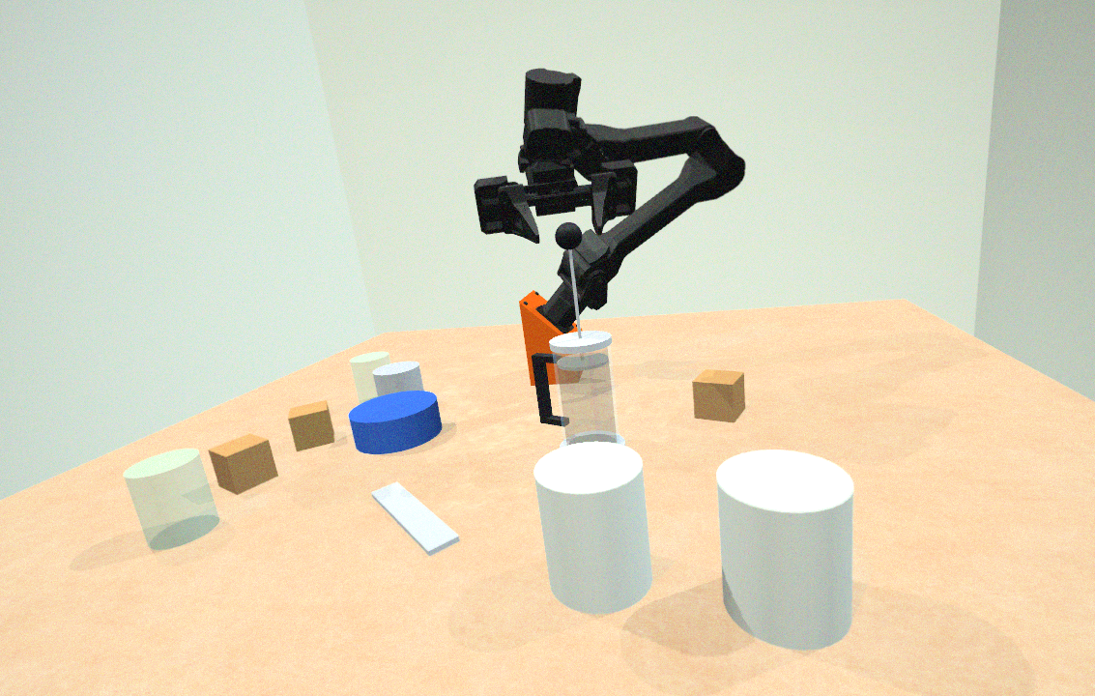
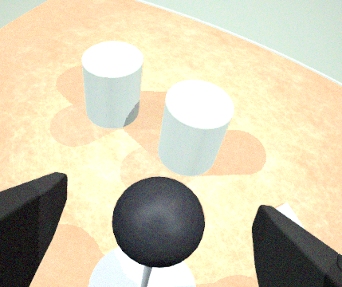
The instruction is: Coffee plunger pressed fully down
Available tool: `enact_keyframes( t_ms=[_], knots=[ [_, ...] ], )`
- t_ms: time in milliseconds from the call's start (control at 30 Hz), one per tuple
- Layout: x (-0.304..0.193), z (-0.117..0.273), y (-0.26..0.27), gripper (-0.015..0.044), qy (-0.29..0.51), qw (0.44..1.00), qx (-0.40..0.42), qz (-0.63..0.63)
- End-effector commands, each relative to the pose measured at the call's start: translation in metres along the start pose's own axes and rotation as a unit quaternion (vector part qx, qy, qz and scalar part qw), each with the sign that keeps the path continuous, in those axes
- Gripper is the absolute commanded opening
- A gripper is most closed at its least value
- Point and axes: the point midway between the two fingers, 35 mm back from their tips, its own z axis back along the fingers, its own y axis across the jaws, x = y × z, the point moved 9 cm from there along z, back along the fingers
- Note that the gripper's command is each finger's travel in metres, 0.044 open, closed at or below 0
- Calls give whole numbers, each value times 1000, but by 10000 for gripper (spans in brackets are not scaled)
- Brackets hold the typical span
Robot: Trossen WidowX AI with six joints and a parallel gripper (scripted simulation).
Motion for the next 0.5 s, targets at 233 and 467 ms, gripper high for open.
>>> enact_keyframes(
  t_ms=[233, 467],
  knots=[
    [0, 0, 1, 116, -1, 1000, -2, 1],
    [0, 0, 1, 116, -1, 1000, -2, 1]
  ],
)
